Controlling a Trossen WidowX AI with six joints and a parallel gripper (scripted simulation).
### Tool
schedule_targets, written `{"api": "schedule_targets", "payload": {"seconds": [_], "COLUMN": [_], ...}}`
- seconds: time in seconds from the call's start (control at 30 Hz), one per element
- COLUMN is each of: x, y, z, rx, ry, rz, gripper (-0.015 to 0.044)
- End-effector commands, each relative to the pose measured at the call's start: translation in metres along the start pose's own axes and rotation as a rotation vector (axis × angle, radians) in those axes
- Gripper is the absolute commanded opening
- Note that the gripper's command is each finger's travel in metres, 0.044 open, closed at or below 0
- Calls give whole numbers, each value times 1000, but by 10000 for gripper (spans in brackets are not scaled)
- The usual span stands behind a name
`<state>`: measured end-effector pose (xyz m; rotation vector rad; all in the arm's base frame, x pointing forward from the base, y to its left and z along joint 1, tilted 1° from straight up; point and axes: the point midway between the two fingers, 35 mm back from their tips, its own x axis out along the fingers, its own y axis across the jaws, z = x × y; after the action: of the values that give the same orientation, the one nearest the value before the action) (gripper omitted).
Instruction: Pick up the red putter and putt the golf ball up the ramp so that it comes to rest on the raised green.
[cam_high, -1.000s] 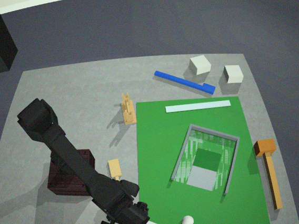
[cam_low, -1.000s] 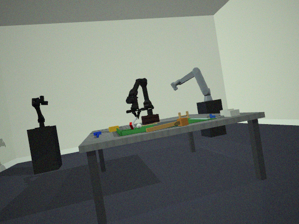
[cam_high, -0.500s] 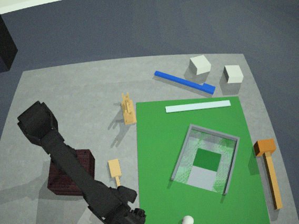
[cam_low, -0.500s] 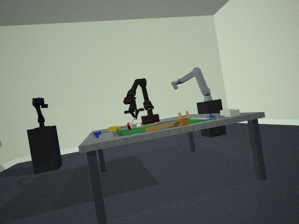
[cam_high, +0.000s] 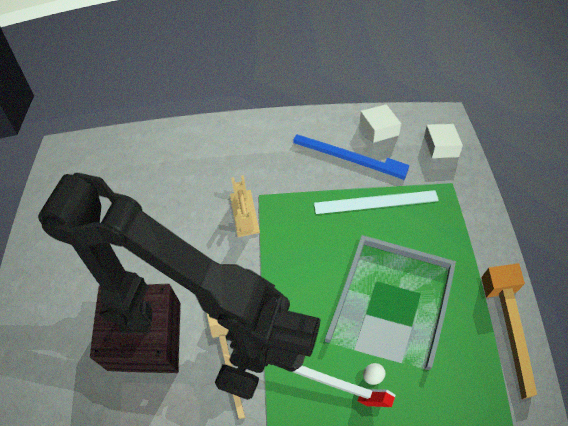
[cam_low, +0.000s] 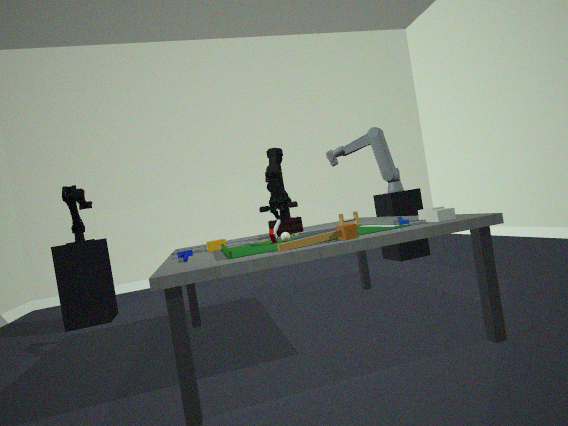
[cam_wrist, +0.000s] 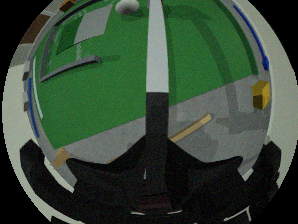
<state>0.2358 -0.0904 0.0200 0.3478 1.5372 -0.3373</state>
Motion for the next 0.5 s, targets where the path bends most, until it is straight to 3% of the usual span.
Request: {"api": "schedule_targets", "payload": {"seconds": [0.0,0.47], "x": [0,-60], "y": [10,10], "z": [-3,-2], "rx": [17,17], "ry": [-5,-5], "rz": [-1,-1], "gripper": [0,0]}}
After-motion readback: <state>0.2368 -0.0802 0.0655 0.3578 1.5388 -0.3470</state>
